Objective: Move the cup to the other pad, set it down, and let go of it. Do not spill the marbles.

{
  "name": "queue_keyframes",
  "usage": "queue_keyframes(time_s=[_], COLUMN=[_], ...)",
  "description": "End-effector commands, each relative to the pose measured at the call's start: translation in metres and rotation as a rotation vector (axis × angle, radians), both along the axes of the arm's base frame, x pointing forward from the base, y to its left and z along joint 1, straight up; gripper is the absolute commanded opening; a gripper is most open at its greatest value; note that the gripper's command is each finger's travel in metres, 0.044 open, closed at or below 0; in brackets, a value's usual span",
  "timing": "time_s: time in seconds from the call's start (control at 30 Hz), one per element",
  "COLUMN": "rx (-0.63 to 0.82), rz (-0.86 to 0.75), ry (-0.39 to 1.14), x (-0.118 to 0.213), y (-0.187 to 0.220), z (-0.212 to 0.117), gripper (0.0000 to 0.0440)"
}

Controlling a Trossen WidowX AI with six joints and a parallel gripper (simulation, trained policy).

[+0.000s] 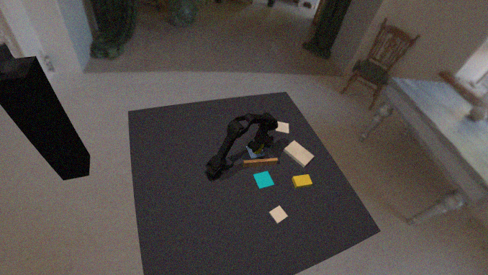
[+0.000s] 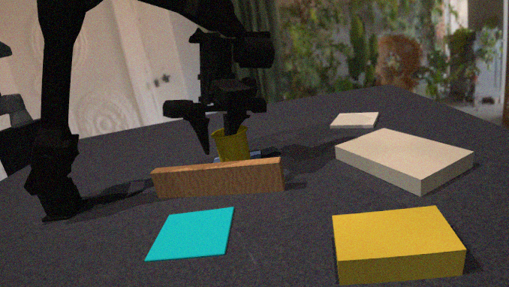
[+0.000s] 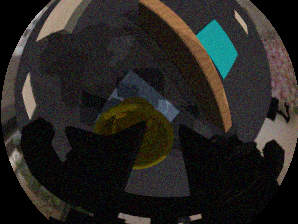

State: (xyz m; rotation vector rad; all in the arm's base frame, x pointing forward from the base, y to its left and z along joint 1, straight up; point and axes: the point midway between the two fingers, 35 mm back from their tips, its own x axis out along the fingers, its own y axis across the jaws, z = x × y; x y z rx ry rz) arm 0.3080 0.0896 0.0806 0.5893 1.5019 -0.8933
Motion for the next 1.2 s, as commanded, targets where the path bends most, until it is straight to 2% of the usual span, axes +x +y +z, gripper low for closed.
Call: queue_keyframes(time_s=[0.0,0.07,0.27,0.33,0.7,1.17], rx=[-0.004,-0.002,-0.002,-0.002,0.017,0.044], rz=[0.032,0.041,0.073,0.081,0.059,-0.057], ry=[0.018,0.015,0.002,-0.004,-0.037,-0.12], x=[-0.003,-0.003,-0.003,-0.004,-0.005,-0.008], y=[-0.002,-0.002,-0.006,-0.007,-0.013,-0.032], z=[-0.015,-0.018,-0.019,-0.017,0.006,0.055], gripper=[0.0201,0.0172,0.0038,0.0013,0.0009,0.0016])
